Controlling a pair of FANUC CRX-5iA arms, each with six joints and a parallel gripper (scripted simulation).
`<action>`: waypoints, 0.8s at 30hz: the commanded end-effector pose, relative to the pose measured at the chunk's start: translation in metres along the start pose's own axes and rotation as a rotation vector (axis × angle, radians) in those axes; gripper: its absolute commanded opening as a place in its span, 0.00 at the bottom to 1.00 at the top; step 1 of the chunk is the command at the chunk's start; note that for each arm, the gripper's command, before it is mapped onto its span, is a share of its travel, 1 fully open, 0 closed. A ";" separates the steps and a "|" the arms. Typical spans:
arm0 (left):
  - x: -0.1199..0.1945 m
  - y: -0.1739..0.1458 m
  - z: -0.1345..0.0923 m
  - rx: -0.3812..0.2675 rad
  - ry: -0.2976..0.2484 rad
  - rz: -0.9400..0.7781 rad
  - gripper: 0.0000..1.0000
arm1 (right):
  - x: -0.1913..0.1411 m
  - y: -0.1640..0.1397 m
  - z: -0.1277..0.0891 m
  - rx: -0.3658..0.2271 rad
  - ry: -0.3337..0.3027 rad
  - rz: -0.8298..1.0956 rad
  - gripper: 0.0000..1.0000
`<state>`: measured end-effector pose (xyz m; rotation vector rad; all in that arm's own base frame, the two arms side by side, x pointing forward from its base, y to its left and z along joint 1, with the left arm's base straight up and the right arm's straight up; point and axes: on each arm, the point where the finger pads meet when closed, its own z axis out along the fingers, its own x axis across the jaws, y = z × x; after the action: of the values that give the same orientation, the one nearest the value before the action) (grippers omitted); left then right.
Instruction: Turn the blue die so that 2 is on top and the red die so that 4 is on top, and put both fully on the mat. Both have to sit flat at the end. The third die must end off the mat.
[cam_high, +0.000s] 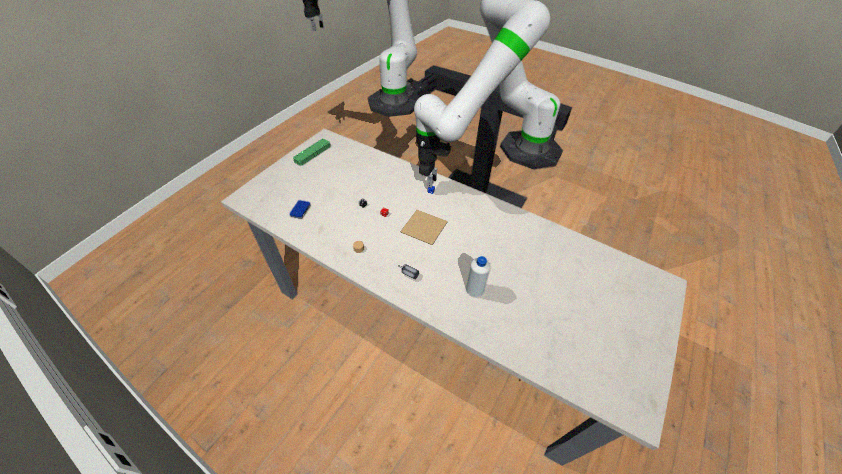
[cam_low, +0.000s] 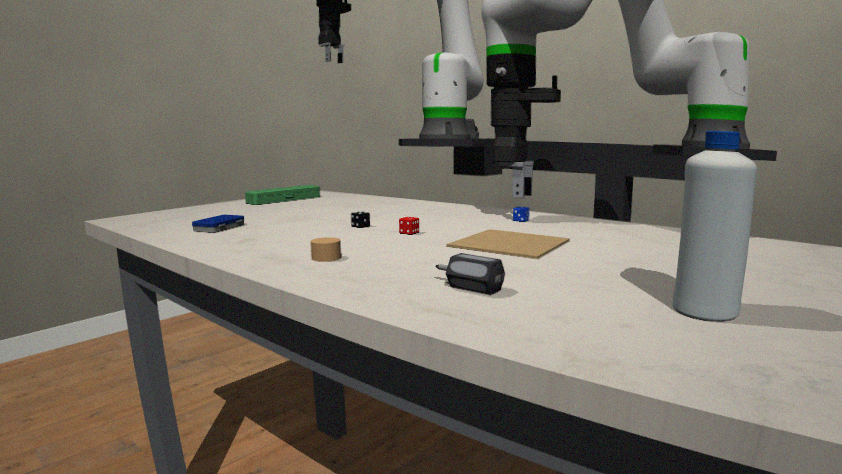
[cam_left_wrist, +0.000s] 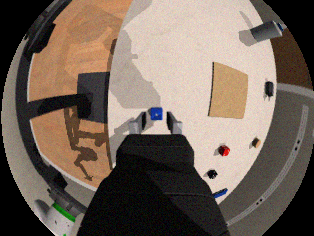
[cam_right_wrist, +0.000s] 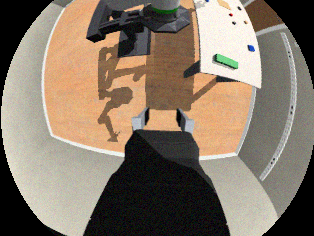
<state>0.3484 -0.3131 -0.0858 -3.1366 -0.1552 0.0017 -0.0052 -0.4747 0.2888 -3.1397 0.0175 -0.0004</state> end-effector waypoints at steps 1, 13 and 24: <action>0.000 0.001 0.003 -0.001 0.001 0.000 0.79 | 0.000 0.000 -0.001 -0.002 0.000 0.000 1.00; 0.000 0.001 0.012 -0.001 0.001 0.000 0.79 | 0.000 0.000 -0.001 -0.002 0.000 0.000 1.00; 0.000 0.001 0.014 -0.001 0.001 0.000 0.79 | 0.000 0.000 -0.001 -0.002 0.000 0.000 1.00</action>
<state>0.3484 -0.3132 -0.1000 -3.1367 -0.1553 0.0016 -0.0052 -0.4747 0.2888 -3.1397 0.0175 -0.0004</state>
